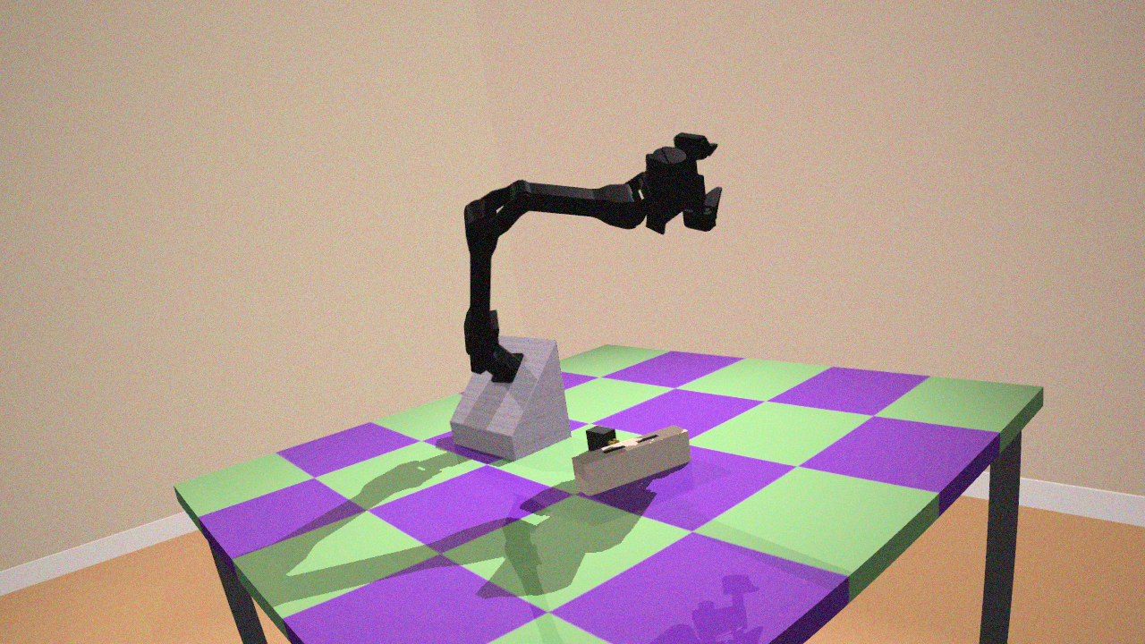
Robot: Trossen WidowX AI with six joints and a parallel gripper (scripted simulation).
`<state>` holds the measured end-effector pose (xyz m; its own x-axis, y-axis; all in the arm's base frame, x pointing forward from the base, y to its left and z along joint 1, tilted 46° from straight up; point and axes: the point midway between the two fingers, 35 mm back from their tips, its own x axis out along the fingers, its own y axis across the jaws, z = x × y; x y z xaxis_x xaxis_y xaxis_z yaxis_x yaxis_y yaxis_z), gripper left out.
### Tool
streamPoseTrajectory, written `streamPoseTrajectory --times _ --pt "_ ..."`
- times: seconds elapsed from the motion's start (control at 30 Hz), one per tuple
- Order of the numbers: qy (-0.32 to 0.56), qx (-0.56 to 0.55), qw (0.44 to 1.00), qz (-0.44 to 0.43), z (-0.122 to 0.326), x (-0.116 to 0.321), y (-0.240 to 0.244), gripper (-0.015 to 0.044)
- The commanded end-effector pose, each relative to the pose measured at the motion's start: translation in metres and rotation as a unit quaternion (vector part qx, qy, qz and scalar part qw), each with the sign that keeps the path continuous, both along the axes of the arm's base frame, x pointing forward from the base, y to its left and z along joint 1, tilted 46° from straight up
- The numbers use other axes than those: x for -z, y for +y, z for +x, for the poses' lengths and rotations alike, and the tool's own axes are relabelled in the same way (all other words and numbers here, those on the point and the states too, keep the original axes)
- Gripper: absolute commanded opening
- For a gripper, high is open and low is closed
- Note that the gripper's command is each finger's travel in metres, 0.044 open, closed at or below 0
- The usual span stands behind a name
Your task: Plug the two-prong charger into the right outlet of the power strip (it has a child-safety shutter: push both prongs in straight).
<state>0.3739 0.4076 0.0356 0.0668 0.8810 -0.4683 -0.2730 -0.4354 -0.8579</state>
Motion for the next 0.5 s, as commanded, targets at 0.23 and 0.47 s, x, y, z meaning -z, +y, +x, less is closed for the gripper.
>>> streamPoseTrajectory --times 0.23,0.47 --pt "0.138 0.142 0.978 -0.069 0.007 0.034 -0.039 0.044" --pt "0.216 0.242 0.94 -0.108 0.009 0.054 -0.069 0.044"
